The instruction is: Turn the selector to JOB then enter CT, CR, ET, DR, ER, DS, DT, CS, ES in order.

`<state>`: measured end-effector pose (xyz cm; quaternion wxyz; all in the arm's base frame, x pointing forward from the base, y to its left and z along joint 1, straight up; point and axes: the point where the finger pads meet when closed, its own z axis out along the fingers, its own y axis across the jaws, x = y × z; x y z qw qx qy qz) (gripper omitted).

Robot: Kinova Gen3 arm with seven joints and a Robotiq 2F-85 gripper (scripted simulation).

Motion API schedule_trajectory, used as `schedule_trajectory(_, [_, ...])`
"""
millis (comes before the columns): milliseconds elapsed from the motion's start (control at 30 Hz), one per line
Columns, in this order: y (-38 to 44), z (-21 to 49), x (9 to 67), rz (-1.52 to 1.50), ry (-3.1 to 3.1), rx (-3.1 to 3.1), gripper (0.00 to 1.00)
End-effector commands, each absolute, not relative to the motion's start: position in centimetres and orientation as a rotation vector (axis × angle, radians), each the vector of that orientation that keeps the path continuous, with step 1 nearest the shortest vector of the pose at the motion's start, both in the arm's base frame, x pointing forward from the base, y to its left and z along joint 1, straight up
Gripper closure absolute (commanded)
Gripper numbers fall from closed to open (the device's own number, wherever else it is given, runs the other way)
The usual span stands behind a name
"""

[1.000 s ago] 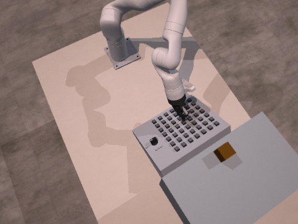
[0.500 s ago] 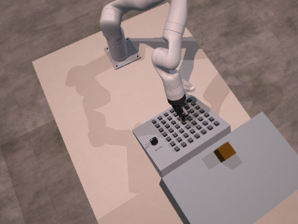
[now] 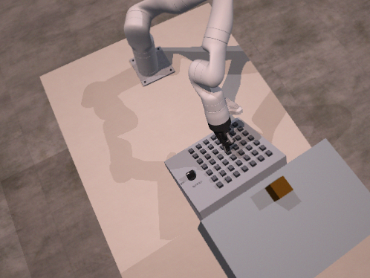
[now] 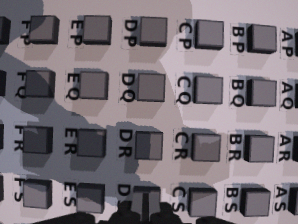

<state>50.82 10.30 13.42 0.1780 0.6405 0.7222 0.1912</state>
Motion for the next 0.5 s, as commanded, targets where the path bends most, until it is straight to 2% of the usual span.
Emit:
schedule_trajectory(0, [10.33,13.29,51.08,0.542,2.046,1.804,0.9])
schedule_trajectory(467, [10.36,12.8,51.36,0.542,2.046,1.804,0.9])
